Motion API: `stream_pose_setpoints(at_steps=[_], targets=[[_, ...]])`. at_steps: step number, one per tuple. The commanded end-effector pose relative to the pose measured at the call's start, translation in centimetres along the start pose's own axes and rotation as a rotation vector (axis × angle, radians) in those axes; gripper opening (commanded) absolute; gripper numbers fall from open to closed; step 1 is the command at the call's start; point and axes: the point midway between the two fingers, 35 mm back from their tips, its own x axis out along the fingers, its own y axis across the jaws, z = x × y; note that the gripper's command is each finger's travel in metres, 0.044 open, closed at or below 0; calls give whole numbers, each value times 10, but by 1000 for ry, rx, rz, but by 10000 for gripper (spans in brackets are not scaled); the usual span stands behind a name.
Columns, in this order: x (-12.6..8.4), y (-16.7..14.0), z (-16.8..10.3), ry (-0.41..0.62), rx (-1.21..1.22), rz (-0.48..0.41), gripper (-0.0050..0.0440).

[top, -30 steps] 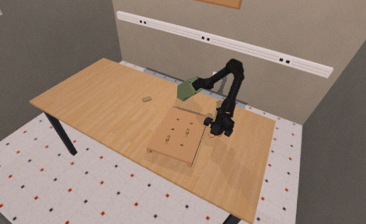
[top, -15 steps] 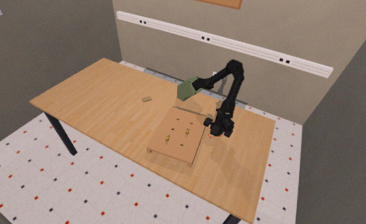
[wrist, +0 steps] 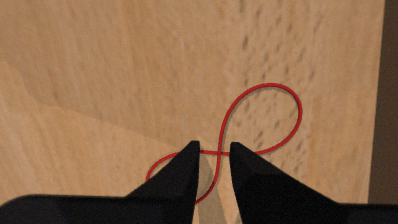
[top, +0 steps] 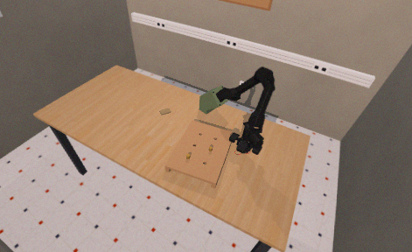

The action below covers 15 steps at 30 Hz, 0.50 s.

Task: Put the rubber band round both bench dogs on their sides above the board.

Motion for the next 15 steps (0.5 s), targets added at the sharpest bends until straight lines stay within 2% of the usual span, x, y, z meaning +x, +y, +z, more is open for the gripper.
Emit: stream_pose_setpoints(at_steps=[1, 15], targets=[[3, -1, -1, 2, 3, -4, 80], [9, -1, -2, 5, 4, -2, 80]])
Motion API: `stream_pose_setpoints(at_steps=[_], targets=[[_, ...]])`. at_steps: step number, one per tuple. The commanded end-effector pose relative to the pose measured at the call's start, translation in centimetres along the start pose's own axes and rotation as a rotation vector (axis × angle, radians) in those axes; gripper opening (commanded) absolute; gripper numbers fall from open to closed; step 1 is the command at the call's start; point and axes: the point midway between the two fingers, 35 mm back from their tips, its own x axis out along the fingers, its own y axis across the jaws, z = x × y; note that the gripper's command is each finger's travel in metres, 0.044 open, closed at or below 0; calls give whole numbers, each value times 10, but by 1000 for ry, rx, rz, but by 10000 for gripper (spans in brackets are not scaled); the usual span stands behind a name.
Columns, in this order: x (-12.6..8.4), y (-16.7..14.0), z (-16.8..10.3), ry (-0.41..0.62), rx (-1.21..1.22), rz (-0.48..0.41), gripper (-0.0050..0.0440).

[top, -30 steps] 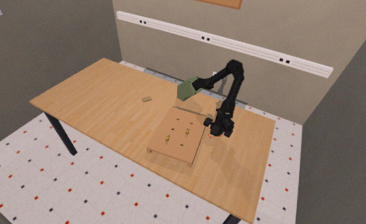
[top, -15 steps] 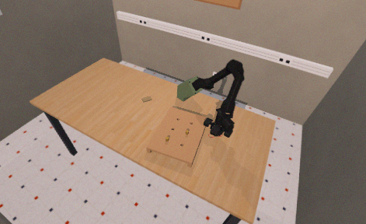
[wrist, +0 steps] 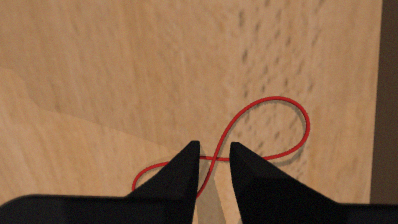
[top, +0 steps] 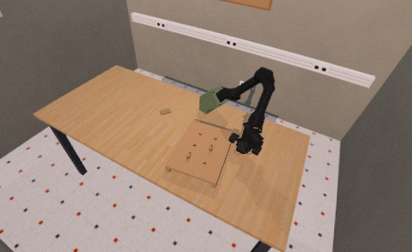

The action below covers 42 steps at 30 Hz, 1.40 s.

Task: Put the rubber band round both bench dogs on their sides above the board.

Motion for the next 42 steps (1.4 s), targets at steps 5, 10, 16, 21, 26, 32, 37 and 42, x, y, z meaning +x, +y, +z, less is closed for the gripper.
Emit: stream_pose_setpoints(at_steps=[5, 10, 16, 21, 26, 32, 37, 42], targets=[[7, -2, -6, 24, 2, -4, 80], [8, -2, -6, 24, 2, -4, 80], [8, -2, -6, 24, 2, -4, 80], [4, 3, -4, 15, -9, 10, 80], [2, 1, -6, 22, -7, 7, 53], [-2, 3, -5, 19, -13, 10, 26], [-3, 3, -5, 19, -11, 10, 0], [-3, 3, -5, 19, -11, 10, 0]])
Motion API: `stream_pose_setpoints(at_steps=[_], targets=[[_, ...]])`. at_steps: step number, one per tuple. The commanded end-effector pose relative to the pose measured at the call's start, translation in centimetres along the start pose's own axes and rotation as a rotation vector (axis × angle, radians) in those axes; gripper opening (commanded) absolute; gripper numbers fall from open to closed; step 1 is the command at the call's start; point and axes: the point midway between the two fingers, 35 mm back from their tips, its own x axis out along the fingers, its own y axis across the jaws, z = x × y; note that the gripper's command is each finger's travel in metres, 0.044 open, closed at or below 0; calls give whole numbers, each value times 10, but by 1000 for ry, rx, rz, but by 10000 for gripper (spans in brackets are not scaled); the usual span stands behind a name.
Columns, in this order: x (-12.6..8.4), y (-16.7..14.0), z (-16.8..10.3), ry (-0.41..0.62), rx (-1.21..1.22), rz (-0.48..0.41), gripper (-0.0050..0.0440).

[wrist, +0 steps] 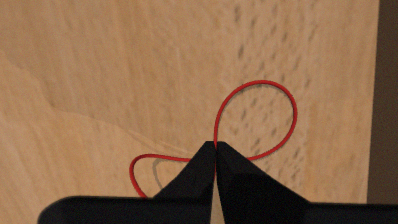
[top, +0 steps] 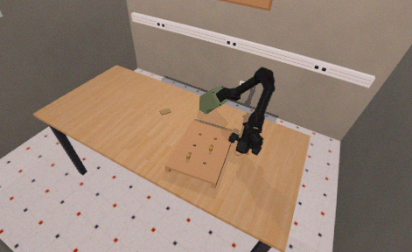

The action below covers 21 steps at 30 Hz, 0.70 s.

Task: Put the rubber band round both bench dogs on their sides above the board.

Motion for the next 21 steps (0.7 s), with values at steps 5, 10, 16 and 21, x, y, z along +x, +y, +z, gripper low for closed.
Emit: stream_pose_setpoints(at_steps=[5, 10, 16, 21], targets=[[-6, 7, -2, 7, -19, 18, 0], [-21, 7, 5, 5, -24, 11, -1], [-39, 6, 12, 6, -28, 2, -4], [-52, 5, 15, 7, -29, -3, -13]])
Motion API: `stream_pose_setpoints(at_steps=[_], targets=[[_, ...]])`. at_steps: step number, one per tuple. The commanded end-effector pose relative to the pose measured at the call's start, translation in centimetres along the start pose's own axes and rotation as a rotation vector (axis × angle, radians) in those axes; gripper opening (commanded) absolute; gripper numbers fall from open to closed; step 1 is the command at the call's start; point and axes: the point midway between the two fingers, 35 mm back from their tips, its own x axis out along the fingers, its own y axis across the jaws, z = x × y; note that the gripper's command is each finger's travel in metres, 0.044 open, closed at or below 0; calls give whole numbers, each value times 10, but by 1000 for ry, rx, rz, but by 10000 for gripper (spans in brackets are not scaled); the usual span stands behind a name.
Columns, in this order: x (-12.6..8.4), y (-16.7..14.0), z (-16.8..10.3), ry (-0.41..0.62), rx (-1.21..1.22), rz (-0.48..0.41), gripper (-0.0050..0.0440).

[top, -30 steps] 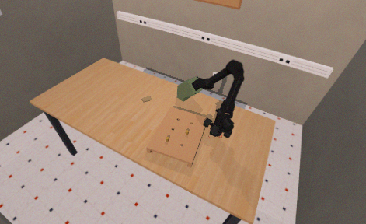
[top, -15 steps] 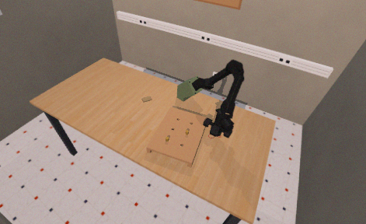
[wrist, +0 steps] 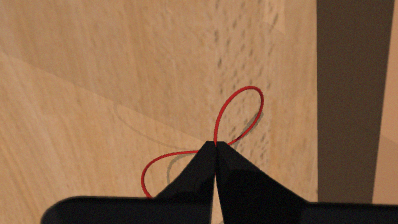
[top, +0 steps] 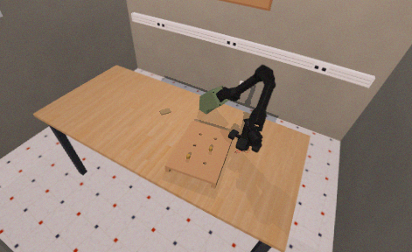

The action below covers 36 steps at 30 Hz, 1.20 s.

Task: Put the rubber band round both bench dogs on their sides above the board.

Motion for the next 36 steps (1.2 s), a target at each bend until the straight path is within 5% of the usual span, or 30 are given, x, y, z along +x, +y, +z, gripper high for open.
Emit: stream_pose_setpoints(at_steps=[1, 6, 36], targets=[[-18, 8, 4, -13, -23, 23, -13], [-34, 7, 6, -12, -24, 18, -50], [-119, 4, 0, -15, -24, 21, -50]])
